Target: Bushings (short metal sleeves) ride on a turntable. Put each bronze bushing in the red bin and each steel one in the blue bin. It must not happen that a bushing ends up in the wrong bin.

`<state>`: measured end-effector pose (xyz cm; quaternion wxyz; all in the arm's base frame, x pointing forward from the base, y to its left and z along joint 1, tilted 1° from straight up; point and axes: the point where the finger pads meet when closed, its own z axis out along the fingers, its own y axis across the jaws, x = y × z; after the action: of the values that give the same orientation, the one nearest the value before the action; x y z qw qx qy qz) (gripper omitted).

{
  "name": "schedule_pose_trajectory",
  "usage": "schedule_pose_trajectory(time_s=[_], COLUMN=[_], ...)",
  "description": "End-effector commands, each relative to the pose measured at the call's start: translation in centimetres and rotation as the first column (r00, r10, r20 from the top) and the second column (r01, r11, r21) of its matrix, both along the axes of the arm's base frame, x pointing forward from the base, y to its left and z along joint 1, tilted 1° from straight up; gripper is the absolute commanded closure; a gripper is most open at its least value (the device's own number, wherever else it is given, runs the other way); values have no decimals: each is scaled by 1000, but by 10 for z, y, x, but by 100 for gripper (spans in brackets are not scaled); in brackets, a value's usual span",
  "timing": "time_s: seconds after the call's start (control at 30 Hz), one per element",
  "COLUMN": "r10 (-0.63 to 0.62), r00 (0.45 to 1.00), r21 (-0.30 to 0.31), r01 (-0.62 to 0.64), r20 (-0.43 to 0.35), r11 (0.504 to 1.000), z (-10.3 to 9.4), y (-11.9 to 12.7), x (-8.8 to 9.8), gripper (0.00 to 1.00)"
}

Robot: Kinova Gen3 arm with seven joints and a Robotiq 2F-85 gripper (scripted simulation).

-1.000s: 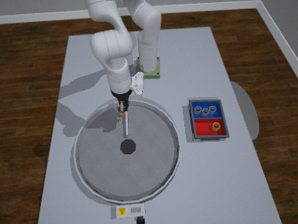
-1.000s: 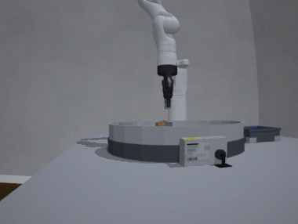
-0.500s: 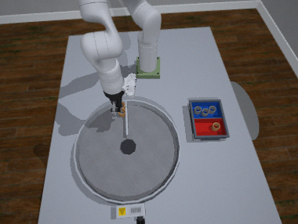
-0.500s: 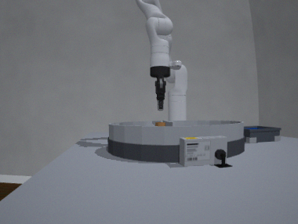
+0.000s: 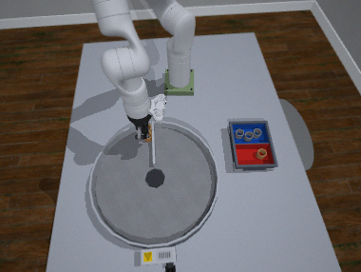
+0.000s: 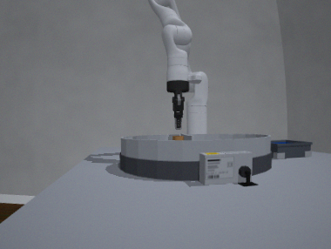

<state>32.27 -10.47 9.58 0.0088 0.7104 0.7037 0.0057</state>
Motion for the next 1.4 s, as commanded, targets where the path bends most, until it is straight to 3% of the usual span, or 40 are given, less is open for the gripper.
schedule_pose_trajectory(time_s=[0.0,1.37], r10=[5,5], r00=[1000,1000], r21=[4,4], r01=[-5,-5], r20=[-5,-4], r11=[1000,1000], z=[-7,-36], y=[3,2], x=[0,0], gripper=[86,86])
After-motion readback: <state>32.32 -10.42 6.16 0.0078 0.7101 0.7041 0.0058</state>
